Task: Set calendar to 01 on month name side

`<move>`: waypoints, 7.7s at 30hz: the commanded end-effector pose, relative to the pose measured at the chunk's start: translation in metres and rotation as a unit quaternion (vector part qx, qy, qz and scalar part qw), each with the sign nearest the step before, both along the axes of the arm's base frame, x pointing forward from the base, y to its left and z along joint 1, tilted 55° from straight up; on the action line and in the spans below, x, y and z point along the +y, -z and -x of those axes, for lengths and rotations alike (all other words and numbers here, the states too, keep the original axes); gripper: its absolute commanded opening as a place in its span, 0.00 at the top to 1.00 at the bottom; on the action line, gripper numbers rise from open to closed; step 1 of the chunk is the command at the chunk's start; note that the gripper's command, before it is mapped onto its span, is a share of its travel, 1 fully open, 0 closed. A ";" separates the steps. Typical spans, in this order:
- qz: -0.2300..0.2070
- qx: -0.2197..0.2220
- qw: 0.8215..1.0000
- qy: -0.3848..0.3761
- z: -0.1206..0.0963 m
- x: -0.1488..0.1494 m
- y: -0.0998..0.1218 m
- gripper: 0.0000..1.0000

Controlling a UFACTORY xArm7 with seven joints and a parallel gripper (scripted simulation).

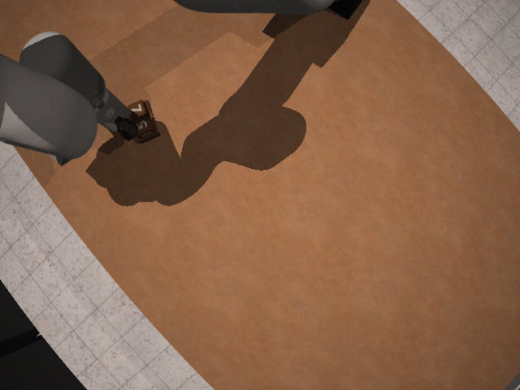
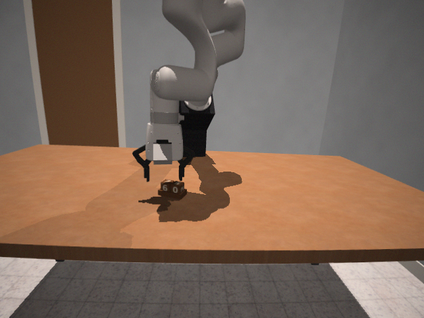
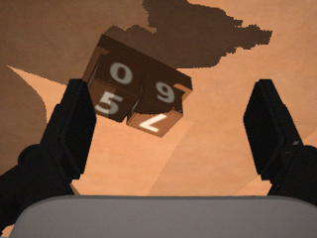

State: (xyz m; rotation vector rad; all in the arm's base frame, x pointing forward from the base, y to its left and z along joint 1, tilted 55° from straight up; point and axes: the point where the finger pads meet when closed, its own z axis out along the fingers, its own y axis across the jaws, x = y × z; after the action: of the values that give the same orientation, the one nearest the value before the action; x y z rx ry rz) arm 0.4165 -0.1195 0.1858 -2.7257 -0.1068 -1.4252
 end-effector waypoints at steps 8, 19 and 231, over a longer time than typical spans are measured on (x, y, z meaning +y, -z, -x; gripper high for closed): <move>-0.081 0.011 0.995 0.051 0.002 -0.012 0.004 0.00; -0.081 0.011 0.995 0.051 0.002 -0.012 0.004 0.00; -0.631 0.074 0.636 0.438 0.053 -0.014 0.078 0.00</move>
State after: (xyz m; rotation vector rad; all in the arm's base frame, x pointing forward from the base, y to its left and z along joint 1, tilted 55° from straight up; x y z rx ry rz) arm 0.3632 -0.1326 0.1082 -1.5143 1.6859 -0.6768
